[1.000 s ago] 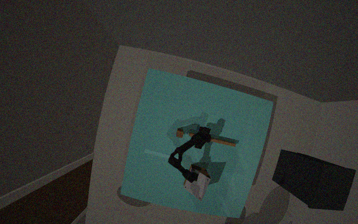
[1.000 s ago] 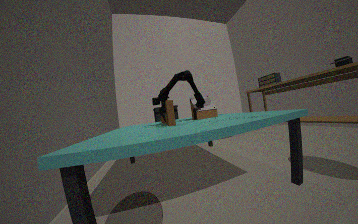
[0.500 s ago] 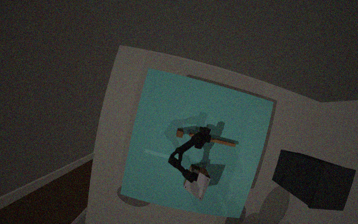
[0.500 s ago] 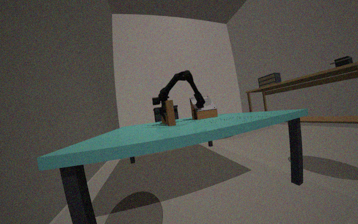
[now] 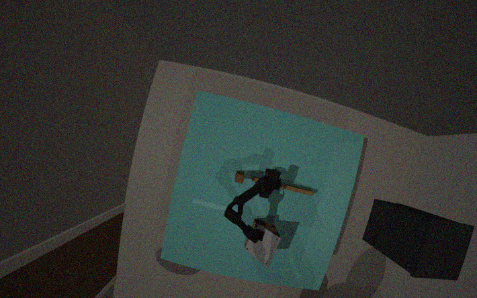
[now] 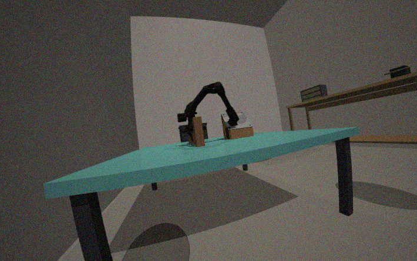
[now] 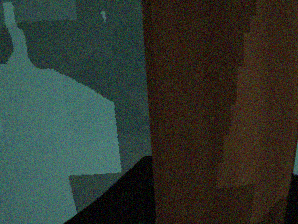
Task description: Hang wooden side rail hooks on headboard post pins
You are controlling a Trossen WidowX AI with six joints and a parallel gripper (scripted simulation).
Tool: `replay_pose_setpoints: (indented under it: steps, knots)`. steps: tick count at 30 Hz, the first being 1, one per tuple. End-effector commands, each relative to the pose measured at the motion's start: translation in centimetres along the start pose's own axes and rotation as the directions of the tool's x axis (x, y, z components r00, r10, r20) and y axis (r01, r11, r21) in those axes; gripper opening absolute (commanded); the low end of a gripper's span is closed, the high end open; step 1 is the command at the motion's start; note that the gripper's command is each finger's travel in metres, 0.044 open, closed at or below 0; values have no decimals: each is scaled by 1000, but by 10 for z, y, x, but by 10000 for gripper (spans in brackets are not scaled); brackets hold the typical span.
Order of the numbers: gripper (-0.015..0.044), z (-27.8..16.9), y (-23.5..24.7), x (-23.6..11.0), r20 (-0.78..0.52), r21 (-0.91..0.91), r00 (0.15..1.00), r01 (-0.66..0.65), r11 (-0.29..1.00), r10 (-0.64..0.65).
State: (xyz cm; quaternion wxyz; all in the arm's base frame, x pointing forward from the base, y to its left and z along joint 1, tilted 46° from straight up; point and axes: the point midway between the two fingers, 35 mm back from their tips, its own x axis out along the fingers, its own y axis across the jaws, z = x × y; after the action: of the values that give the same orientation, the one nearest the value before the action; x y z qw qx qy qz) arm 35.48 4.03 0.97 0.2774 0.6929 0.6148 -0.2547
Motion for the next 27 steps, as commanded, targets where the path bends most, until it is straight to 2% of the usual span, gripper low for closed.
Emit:
replay_pose_setpoints:
  steps: [1, 27]
  knots:
    - [0, 2, 2, -6, 5, 8, 1000, -12, 1000, 12]
    - [0, 2, 2, -10, 5, 8, 1000, -12, 1000, 12]
